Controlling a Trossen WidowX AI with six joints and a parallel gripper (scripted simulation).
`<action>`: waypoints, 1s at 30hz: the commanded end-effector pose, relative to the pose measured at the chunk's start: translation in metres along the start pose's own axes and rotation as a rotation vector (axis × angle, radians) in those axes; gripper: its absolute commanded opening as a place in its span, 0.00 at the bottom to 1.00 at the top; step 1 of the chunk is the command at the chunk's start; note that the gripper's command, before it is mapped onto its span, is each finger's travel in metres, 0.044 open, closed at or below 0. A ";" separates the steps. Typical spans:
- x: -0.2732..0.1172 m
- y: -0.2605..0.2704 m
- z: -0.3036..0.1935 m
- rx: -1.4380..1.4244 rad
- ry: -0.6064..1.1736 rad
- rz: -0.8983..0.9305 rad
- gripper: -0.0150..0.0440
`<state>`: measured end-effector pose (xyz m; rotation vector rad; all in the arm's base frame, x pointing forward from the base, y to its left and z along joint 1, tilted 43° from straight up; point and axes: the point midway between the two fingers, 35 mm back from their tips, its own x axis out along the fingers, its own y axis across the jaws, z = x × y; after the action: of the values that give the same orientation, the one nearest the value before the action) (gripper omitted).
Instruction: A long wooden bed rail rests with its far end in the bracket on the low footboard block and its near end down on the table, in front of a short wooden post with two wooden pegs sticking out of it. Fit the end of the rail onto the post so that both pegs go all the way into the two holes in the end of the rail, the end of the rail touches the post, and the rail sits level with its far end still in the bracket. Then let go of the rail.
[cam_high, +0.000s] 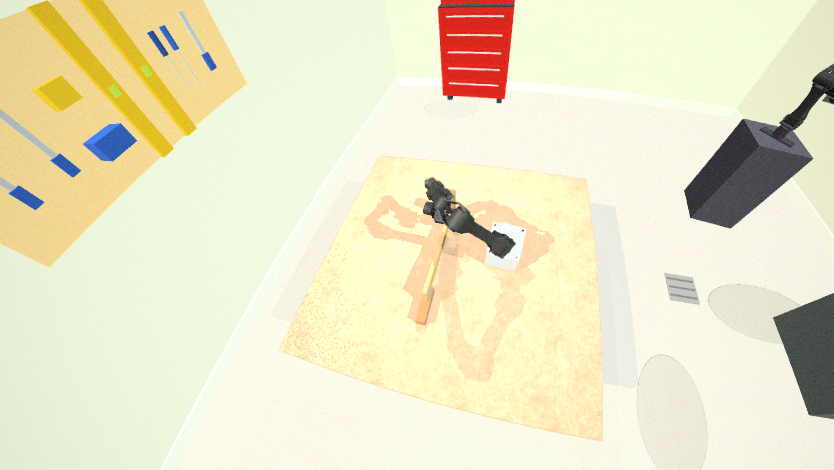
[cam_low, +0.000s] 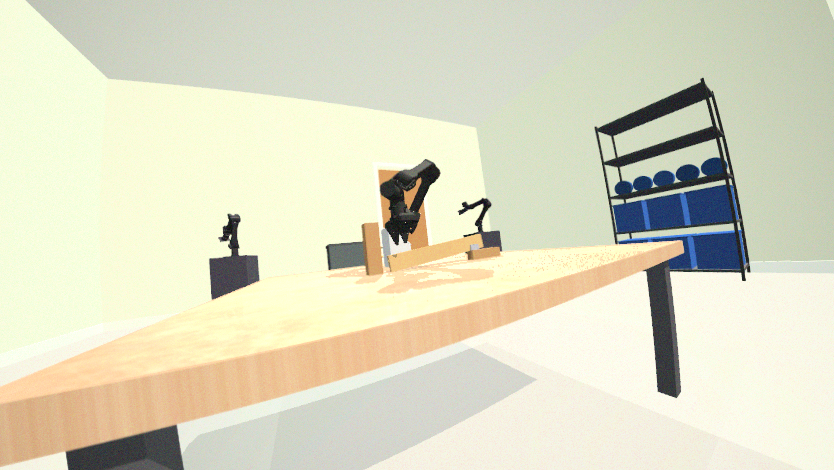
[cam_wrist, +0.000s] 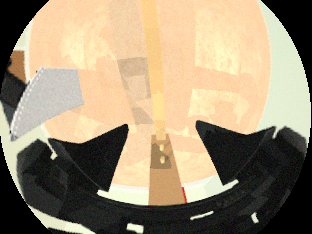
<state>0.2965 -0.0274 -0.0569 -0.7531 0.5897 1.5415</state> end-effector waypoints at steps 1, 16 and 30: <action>0.009 0.004 0.008 -0.031 -0.022 0.025 1.00; 0.031 0.002 0.009 -0.031 -0.021 0.025 1.00; 0.054 0.003 0.012 -0.031 -0.022 0.024 1.00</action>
<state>0.2928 0.0118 -0.0870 -0.7636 0.5629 1.5809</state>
